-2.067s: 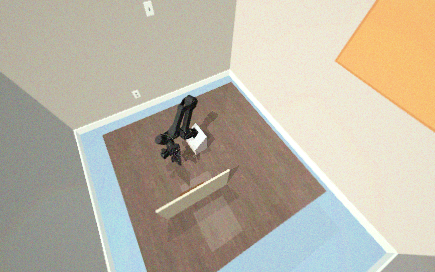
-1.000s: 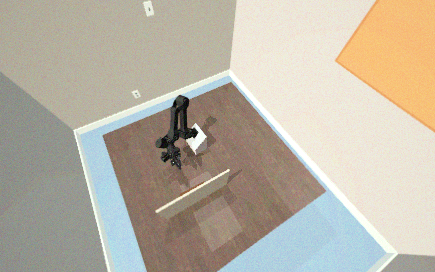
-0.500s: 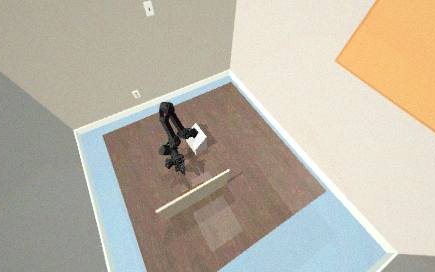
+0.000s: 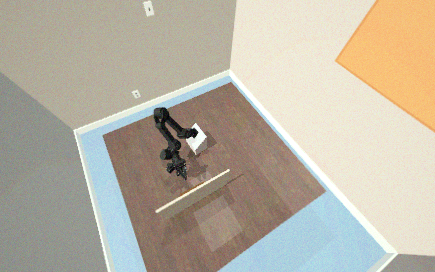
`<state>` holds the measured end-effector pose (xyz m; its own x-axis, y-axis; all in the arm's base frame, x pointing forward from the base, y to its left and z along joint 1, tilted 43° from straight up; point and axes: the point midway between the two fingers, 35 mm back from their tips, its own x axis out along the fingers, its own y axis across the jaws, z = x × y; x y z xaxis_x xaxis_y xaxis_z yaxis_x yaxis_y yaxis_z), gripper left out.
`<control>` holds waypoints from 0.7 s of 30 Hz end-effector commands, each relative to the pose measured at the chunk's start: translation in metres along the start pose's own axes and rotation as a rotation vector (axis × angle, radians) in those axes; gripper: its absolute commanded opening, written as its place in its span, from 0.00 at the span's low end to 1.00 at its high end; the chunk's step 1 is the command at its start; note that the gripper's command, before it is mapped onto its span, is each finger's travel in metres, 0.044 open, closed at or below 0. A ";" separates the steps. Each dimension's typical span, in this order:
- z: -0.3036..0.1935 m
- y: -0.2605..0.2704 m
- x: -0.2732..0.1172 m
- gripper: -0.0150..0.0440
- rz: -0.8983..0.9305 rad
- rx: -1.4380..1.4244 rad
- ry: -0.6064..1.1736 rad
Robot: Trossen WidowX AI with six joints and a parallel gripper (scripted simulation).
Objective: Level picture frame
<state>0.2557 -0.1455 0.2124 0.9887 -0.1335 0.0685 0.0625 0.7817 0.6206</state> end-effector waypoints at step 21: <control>-0.006 0.000 0.050 0.69 0.000 -0.003 0.002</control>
<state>0.3054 -0.1477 0.2110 0.9896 -0.1284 0.0655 0.0598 0.7793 0.6238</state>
